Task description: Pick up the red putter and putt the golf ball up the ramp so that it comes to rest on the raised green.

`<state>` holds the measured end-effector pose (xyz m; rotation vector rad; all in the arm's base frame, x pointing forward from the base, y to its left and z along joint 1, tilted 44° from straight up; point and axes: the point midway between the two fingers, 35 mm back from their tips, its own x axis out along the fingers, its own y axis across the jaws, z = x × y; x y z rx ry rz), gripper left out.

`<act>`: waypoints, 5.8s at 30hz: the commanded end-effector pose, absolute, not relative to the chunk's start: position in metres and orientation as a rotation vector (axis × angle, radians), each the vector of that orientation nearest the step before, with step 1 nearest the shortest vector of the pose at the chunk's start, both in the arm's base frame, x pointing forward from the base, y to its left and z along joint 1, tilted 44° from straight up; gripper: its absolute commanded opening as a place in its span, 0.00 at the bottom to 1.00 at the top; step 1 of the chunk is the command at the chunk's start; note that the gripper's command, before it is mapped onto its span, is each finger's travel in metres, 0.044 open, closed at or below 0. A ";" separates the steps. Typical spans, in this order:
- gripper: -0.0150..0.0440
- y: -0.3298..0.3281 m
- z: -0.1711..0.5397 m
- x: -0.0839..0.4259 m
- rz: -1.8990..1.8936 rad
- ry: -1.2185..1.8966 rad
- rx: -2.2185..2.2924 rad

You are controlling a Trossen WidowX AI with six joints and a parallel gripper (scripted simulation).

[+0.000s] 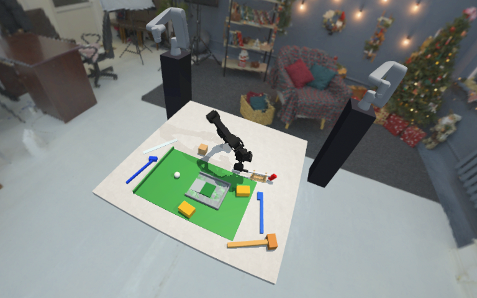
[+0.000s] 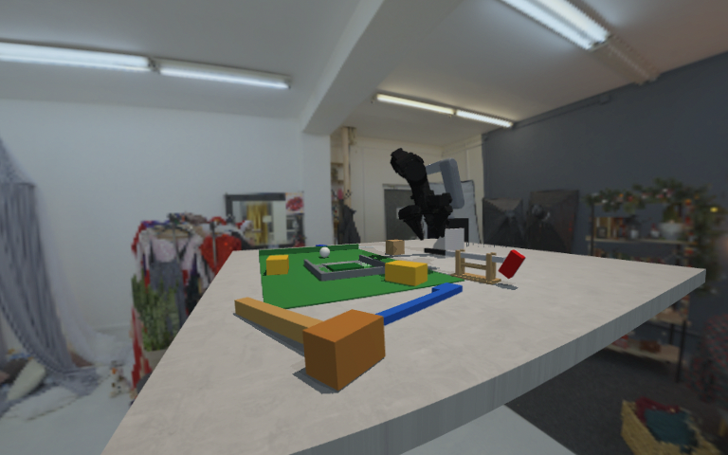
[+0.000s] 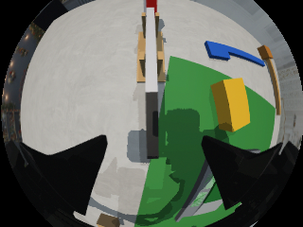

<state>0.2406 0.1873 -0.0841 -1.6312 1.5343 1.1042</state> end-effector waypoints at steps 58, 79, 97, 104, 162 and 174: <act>0.38 0.145 -0.141 0.239 1.120 1.519 -1.683; 0.25 0.195 -0.093 0.240 1.124 1.517 -1.680; 0.25 0.170 -0.011 0.287 0.814 1.553 -1.502; 0.25 0.129 0.038 0.314 0.582 1.570 -1.354; 0.25 -0.144 0.240 0.254 -0.614 1.431 -0.602; 0.25 -0.158 0.226 0.255 -0.615 1.430 -0.603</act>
